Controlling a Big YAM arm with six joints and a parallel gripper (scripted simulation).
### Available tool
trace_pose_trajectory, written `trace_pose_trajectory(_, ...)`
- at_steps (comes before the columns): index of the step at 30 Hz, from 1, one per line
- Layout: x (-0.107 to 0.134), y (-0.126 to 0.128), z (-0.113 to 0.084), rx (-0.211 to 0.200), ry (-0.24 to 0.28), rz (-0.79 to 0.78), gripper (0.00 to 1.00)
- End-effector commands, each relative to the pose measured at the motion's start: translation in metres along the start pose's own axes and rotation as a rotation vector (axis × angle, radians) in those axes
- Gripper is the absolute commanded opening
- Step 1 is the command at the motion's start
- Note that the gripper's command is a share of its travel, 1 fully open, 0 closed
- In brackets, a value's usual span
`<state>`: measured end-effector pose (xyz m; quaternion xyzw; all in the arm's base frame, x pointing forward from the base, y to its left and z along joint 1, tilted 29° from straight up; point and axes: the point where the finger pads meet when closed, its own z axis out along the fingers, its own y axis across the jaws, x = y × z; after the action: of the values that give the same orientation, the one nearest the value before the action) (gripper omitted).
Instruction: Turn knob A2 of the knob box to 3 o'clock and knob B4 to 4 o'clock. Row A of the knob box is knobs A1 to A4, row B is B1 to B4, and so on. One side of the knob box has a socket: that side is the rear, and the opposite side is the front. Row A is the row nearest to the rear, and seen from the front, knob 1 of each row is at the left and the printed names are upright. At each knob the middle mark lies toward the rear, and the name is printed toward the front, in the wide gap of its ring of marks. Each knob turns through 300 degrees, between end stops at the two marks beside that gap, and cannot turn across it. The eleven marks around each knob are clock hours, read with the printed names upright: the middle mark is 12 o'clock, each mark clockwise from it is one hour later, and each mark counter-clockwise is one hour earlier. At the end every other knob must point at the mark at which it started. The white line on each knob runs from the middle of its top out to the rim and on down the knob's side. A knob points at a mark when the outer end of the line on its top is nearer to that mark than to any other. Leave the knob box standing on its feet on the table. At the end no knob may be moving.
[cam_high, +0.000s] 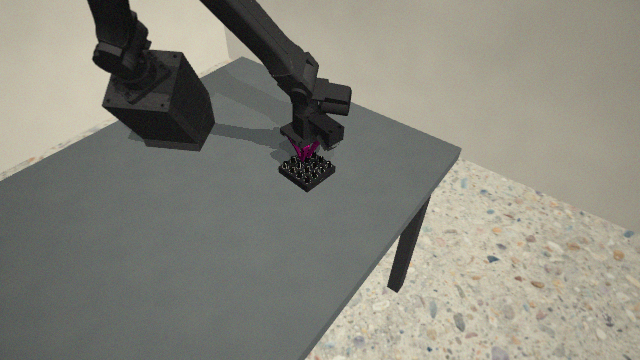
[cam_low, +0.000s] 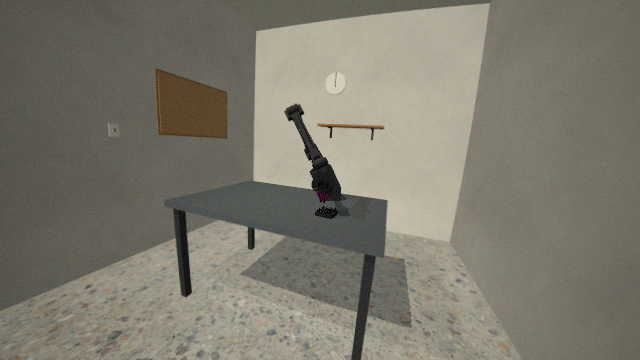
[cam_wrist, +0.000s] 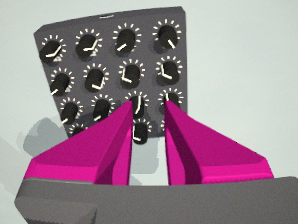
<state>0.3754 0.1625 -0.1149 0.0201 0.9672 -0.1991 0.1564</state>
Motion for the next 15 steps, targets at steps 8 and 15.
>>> trace_pose_trajectory(8,-0.005,-0.004,-0.013,-0.031,-0.037,-0.145,0.18)
trace_pose_trajectory(15,-0.013,-0.006,-0.022,-0.042,-0.055,-0.131,0.18)
